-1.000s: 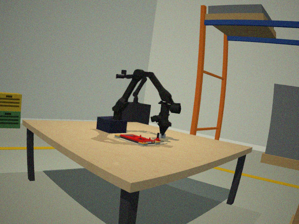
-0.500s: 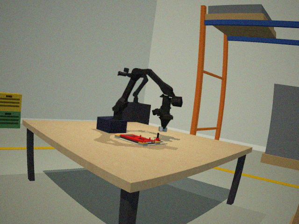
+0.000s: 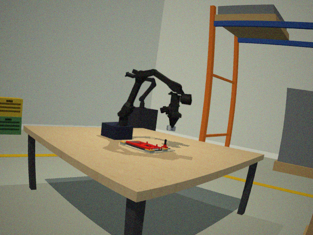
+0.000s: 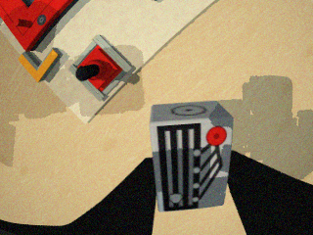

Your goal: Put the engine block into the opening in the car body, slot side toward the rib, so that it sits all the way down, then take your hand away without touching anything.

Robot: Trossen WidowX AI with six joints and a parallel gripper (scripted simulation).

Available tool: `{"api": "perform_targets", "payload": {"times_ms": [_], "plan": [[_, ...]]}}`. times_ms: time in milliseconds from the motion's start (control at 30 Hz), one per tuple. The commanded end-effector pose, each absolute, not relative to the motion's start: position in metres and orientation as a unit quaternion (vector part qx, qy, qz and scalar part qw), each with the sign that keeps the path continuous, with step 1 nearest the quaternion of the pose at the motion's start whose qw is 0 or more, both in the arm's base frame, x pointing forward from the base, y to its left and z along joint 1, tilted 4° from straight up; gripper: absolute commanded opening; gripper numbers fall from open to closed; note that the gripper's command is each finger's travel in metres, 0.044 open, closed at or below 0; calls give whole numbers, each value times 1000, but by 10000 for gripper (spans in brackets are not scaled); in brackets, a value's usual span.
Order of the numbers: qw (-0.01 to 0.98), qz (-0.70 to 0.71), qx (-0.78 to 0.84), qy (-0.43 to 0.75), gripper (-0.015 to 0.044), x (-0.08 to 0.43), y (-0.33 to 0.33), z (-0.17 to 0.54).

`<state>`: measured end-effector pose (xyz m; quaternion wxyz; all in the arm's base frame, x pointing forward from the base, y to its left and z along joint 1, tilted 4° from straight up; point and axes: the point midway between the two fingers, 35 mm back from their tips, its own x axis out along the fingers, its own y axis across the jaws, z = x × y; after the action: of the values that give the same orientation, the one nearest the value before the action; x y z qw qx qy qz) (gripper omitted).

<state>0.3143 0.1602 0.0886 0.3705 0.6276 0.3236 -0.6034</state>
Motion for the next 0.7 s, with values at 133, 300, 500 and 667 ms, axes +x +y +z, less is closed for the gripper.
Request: {"api": "perform_targets", "payload": {"times_ms": [133,300,500,667], "plan": [[368,-599,634,321,0,315,161,102],[405,-579,612,356,0,320,151,99],[453,-549,577,401,0,327,136,94],[491,-521,545,437,0,333,124,90]]}}
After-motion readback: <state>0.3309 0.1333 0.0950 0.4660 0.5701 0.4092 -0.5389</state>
